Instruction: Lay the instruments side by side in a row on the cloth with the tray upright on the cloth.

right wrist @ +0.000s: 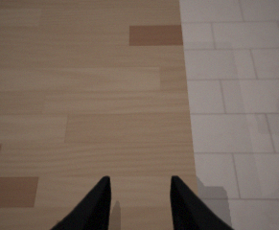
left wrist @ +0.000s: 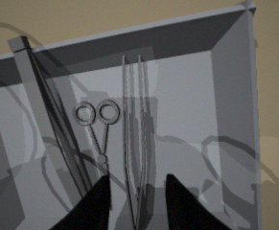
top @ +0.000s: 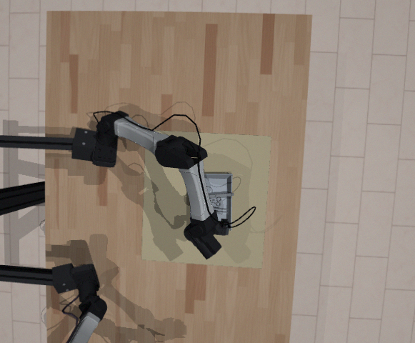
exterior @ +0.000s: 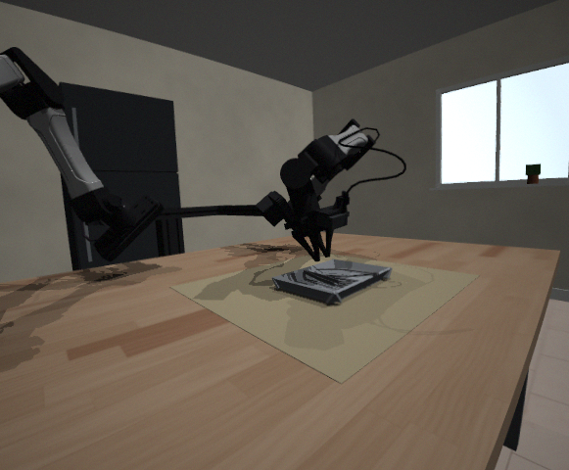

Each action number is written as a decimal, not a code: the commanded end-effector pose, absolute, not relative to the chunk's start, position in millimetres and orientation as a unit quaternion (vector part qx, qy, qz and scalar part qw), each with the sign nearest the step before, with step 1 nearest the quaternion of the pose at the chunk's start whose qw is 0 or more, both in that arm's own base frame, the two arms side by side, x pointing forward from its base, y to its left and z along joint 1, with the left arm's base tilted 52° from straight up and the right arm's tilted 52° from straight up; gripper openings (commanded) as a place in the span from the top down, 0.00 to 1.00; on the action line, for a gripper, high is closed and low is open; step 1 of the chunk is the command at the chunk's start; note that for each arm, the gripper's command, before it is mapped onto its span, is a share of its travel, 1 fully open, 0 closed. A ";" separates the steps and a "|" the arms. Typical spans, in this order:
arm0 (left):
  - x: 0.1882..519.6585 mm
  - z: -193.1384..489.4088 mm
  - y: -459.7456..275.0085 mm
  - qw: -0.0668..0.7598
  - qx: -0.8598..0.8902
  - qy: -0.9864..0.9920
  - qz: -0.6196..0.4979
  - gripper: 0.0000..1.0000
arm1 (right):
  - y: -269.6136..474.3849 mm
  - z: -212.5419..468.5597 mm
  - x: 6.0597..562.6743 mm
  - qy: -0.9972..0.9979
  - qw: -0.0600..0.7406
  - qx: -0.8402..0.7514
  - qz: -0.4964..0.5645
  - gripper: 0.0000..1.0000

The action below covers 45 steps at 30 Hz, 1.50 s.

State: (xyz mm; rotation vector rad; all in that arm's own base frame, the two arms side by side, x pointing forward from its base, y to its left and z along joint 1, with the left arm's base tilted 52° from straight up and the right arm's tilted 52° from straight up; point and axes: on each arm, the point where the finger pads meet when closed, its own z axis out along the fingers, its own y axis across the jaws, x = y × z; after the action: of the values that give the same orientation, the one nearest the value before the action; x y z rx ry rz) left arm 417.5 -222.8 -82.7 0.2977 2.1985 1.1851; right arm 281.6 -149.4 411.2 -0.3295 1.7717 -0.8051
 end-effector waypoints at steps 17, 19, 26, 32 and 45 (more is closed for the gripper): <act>422.8 -64.3 -233.5 0.333 0.104 0.830 0.436 0.69 | -146.5 416.6 280.4 0.743 0.556 -0.142 -0.343 0.67; 419.3 -63.9 -238.4 0.335 0.110 0.829 0.434 0.69 | -146.5 416.6 280.4 0.743 0.556 -0.142 -0.343 0.67; 435.6 -71.5 -209.5 0.326 0.092 0.831 0.441 0.69 | -146.5 416.6 280.4 0.743 0.556 -0.142 -0.343 0.67; 433.6 -74.7 -205.8 0.323 0.096 0.831 0.443 0.69 | -146.5 416.6 280.4 0.743 0.556 -0.142 -0.343 0.67; 449.4 -86.2 -183.3 0.324 0.088 0.834 0.439 0.69 | -146.5 416.6 280.4 0.743 0.556 -0.142 -0.343 0.67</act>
State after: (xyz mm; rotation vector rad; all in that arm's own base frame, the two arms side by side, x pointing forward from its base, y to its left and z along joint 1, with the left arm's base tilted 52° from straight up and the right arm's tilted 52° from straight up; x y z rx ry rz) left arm 433.5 -191.4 -97.5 0.2835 2.1961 1.1857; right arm 281.6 -149.4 411.2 -0.3295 1.7717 -0.8051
